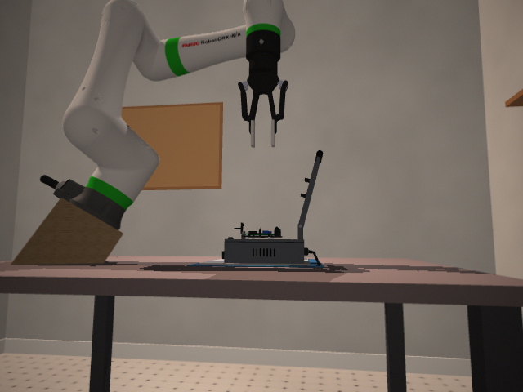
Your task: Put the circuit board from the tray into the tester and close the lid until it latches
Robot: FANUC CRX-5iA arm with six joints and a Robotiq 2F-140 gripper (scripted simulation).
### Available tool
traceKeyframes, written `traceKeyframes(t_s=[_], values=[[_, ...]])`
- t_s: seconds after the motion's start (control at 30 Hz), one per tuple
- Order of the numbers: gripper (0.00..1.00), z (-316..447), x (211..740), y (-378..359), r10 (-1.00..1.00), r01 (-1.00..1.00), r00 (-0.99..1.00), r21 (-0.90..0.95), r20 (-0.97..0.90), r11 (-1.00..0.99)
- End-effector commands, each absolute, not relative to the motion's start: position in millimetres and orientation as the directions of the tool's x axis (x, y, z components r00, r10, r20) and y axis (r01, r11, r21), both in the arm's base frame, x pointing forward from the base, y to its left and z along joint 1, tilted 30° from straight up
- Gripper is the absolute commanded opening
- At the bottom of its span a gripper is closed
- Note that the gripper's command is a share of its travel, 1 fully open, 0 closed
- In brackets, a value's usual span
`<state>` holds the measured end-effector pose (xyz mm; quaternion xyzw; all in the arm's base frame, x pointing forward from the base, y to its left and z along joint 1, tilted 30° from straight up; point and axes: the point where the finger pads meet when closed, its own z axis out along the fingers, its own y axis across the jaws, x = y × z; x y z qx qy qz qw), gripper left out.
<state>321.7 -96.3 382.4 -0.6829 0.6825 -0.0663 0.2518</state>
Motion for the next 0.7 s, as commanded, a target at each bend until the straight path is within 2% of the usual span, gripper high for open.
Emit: traceKeyframes(t_s=[0.0, 0.33, 0.67], values=[[0.3, 385, 326, -97, -0.966, -0.899, 0.059, -0.435, -0.253, 0.059], [0.3, 400, 357, -99, -0.966, -0.899, 0.059, -0.435, -0.253, 0.059], [0.3, 426, 411, -102, -0.966, -0.899, 0.059, -0.435, -0.253, 0.059]])
